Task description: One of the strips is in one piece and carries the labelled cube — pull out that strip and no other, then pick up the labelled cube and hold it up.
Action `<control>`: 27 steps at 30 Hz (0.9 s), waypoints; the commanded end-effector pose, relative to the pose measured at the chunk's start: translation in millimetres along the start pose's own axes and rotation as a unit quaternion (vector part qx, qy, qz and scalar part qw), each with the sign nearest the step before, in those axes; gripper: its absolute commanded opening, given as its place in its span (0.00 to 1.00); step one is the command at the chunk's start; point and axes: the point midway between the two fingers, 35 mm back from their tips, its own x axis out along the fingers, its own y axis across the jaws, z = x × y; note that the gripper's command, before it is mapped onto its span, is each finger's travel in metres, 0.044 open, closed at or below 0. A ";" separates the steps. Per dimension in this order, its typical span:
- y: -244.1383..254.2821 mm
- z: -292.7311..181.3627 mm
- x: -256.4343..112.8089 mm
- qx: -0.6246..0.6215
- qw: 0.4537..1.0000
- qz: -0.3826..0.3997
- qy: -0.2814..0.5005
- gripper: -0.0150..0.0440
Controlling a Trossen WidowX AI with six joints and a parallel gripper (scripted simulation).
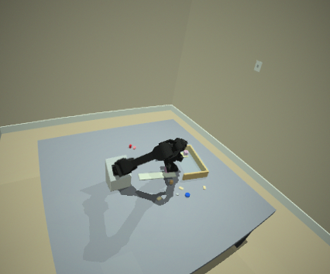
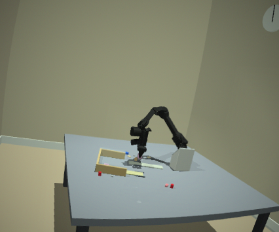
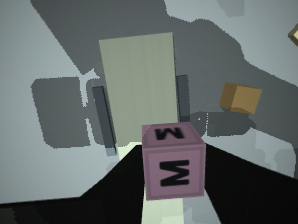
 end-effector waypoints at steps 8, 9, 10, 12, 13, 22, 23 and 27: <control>-5.5 -29.6 -2.3 0.003 1.000 0.002 0.001 0.25; -5.6 -30.3 -2.3 0.003 1.000 0.002 0.001 0.25; -5.6 -30.2 -3.2 0.003 1.000 0.002 0.001 0.25; -5.3 -29.9 -10.8 0.003 1.000 0.002 0.001 0.25; -5.1 -29.8 -17.0 0.003 1.000 0.003 0.001 0.25; -5.5 -30.2 -38.4 0.003 1.000 0.003 0.001 0.25; -5.5 -30.2 -38.4 0.003 1.000 0.003 0.001 0.25; -5.5 -30.2 -38.4 0.003 1.000 0.003 0.001 0.25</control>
